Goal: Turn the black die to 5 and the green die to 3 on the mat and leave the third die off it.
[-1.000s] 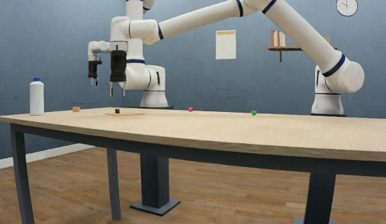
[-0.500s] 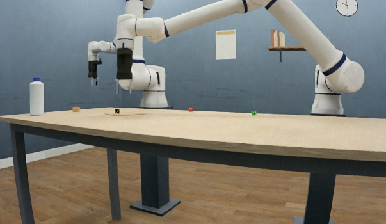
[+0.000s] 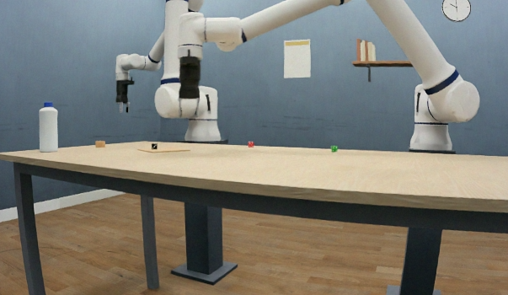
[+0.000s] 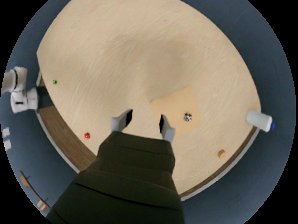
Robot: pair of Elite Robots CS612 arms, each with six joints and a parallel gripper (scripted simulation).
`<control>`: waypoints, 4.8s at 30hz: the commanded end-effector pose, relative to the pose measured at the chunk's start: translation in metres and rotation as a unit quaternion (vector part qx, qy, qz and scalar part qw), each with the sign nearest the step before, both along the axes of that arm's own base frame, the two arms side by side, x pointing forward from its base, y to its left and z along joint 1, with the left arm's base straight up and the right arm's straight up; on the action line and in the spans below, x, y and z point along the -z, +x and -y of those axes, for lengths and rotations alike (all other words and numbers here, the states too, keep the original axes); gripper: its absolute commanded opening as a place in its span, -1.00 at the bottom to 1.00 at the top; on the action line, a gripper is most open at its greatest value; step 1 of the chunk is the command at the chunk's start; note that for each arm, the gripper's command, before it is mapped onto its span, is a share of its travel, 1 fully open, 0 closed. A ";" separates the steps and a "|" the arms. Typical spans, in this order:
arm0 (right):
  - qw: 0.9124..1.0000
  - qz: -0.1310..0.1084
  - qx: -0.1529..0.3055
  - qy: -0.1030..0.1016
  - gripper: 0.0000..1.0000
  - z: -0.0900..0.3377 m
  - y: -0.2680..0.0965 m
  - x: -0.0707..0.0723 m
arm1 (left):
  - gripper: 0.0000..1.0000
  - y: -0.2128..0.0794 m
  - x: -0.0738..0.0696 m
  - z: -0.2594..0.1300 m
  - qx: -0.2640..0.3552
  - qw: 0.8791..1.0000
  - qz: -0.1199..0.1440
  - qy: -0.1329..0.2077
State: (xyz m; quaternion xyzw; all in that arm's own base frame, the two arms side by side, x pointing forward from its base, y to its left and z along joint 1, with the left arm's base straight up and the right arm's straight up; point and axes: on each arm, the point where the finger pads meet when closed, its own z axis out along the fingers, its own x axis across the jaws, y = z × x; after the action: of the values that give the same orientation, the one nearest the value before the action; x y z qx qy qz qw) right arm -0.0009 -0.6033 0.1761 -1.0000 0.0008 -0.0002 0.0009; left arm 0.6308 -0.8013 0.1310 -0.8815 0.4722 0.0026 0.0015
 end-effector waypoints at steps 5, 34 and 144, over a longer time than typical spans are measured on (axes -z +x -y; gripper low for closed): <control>1.000 0.000 0.000 -0.001 1.00 0.001 0.000 -0.001 | 1.00 -0.028 -0.010 -0.049 0.009 1.000 0.002 -0.003; 1.000 0.000 0.000 -0.001 1.00 0.001 0.000 -0.001 | 1.00 -0.125 -0.009 -0.231 0.039 0.999 0.002 -0.003; 1.000 0.000 0.000 -0.001 1.00 0.001 0.000 -0.001 | 0.40 -0.233 0.078 -0.441 0.070 0.998 0.001 -0.003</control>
State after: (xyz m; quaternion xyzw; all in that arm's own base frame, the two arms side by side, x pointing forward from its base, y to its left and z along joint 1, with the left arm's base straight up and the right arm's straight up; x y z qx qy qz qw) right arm -0.0009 -0.6033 0.1761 -1.0000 0.0008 -0.0002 0.0009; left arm 0.3974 -0.3597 0.0578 -0.8463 0.5328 0.0006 0.0003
